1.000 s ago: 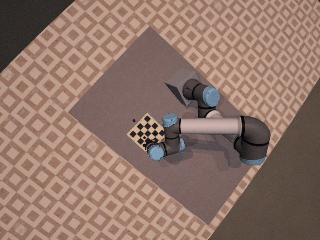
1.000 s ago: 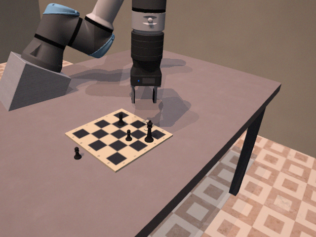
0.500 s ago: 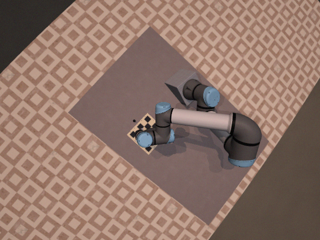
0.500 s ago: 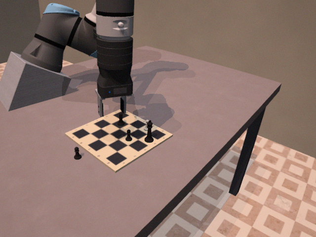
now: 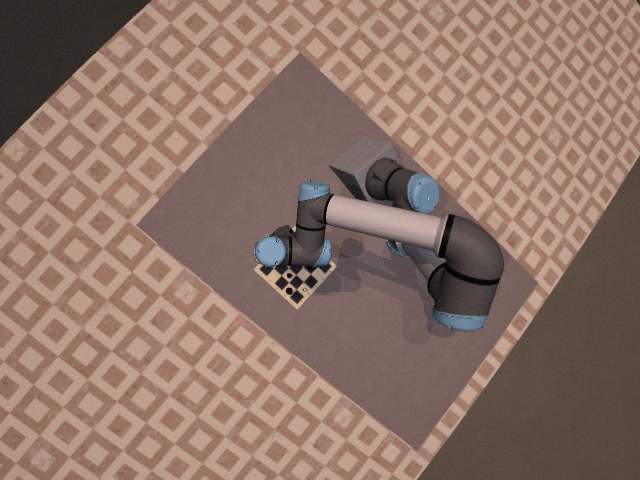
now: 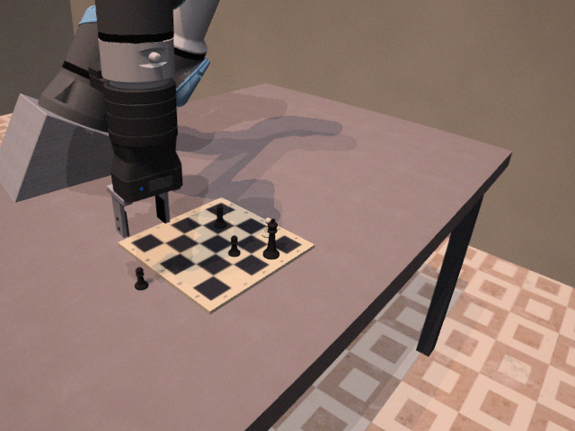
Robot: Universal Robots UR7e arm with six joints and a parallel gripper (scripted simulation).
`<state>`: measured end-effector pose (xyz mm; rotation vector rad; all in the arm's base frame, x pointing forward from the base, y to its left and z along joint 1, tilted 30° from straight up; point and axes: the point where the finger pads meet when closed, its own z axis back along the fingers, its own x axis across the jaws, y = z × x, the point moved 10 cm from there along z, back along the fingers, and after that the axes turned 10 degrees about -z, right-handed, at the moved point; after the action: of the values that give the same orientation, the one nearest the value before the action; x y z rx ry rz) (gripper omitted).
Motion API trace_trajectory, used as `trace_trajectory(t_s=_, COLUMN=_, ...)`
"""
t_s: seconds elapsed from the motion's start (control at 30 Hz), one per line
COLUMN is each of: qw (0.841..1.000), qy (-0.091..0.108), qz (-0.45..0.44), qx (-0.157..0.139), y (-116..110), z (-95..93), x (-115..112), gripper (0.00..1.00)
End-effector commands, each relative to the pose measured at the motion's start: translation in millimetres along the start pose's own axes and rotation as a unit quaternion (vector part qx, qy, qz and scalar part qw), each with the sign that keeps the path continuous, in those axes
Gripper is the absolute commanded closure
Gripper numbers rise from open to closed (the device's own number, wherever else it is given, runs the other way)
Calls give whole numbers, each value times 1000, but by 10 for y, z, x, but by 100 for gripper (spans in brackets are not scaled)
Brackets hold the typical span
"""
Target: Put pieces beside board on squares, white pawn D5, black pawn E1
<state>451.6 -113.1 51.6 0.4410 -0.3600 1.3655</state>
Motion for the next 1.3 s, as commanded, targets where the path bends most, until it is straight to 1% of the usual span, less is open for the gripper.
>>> trace_trajectory(t_s=0.0, qw=1000, qy=-3, qz=24, qx=0, y=-12, z=-10, x=-135, gripper=0)
trace_trajectory(t_s=0.13, qw=1000, qy=-3, qz=25, qx=0, y=-11, z=-10, x=-141, gripper=0)
trace_trajectory(t_s=0.17, qw=1000, qy=-3, qz=25, qx=0, y=-11, z=-10, x=-141, gripper=32)
trace_trajectory(t_s=1.27, qw=1000, qy=-3, qz=25, qx=0, y=-11, z=-10, x=-141, gripper=32)
